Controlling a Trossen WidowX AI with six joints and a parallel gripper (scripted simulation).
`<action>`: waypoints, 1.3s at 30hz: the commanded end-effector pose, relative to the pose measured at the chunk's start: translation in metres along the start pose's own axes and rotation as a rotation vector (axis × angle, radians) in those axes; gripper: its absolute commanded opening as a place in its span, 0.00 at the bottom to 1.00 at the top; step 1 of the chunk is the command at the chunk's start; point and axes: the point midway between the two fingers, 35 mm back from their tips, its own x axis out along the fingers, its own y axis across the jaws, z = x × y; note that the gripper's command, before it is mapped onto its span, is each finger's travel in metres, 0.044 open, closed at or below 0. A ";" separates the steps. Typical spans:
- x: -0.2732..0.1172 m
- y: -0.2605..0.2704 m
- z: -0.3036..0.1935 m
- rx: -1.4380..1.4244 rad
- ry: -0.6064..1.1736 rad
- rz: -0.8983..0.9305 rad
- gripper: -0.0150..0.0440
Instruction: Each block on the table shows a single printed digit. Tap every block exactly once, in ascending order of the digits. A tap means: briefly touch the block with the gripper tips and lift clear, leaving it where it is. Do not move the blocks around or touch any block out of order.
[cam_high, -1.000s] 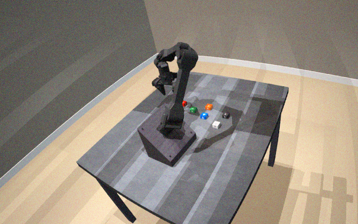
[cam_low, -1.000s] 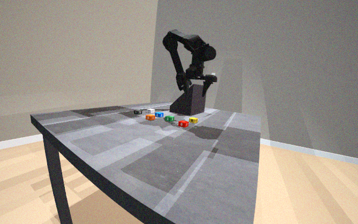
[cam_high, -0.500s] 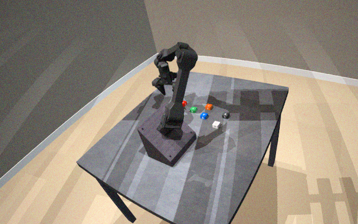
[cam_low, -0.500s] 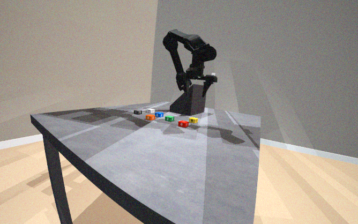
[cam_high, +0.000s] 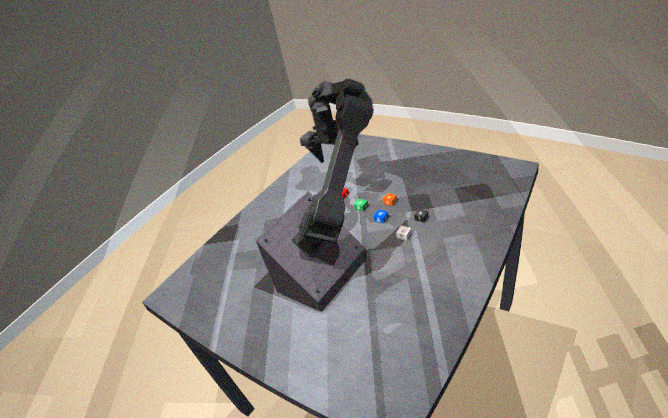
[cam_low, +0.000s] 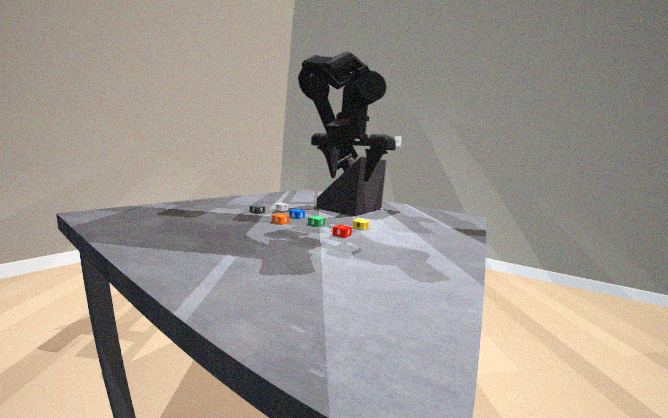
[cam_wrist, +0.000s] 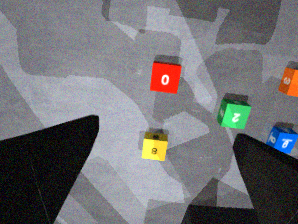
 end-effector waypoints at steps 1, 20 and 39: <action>0.002 0.001 0.003 -0.009 0.000 -0.008 0.93; -0.001 -0.083 0.030 -0.009 0.003 0.004 0.93; 0.001 -0.170 0.038 -0.010 0.000 -0.016 0.93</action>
